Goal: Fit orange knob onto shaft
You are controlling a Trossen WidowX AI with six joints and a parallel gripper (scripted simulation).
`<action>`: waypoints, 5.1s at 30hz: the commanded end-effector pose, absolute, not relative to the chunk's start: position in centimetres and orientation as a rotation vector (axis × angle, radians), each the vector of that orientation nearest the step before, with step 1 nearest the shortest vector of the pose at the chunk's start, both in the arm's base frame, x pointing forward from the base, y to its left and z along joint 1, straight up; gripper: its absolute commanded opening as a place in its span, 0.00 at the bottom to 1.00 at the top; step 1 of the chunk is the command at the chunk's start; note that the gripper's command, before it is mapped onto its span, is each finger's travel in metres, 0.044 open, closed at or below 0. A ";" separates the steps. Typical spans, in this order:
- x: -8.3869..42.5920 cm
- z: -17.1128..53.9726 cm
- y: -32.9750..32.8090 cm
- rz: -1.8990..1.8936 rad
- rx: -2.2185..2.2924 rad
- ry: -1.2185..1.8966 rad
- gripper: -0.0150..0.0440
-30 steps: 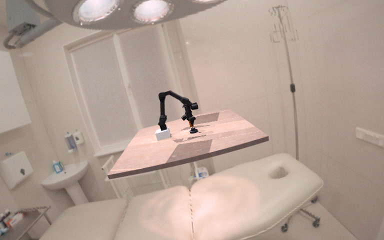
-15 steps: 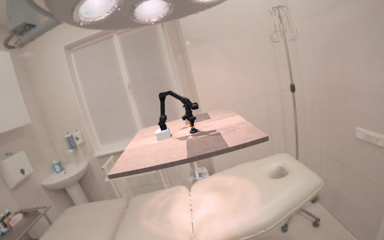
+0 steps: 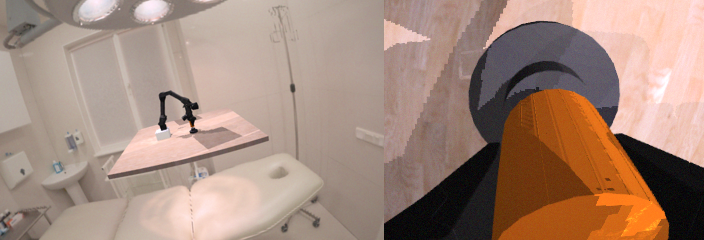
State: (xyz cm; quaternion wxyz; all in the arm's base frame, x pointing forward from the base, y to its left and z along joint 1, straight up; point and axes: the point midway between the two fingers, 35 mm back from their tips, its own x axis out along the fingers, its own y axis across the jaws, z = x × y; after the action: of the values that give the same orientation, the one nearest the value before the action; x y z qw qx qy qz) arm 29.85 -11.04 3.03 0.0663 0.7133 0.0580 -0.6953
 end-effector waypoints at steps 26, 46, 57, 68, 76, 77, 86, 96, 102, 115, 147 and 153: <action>29.5 2.9 -10.9 -2.099 2.152 0.171 0.25; 29.5 3.1 -10.9 -2.100 2.152 0.171 0.25; 29.3 3.6 -11.0 -2.127 2.181 0.118 0.25; 29.8 3.3 -11.1 -2.127 2.181 0.118 0.25; 30.0 3.1 -11.1 -2.127 2.181 0.118 0.25; 30.0 3.0 -11.1 -2.127 2.181 0.118 0.25; 30.0 3.0 -11.1 -2.120 2.175 0.130 0.25; 30.0 3.0 -11.1 -2.120 2.175 0.130 0.25; 30.0 3.0 -11.1 -2.120 2.175 0.130 0.25; 30.0 3.0 -11.1 -2.120 2.175 0.130 0.25; 29.6 3.1 -11.1 -2.154 2.209 0.063 0.25; 29.8 3.4 -11.1 -2.154 2.209 0.063 0.25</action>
State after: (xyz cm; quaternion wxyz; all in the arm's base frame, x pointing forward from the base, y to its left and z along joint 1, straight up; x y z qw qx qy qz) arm 29.60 -11.05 3.11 0.0280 0.7151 0.0220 -0.6981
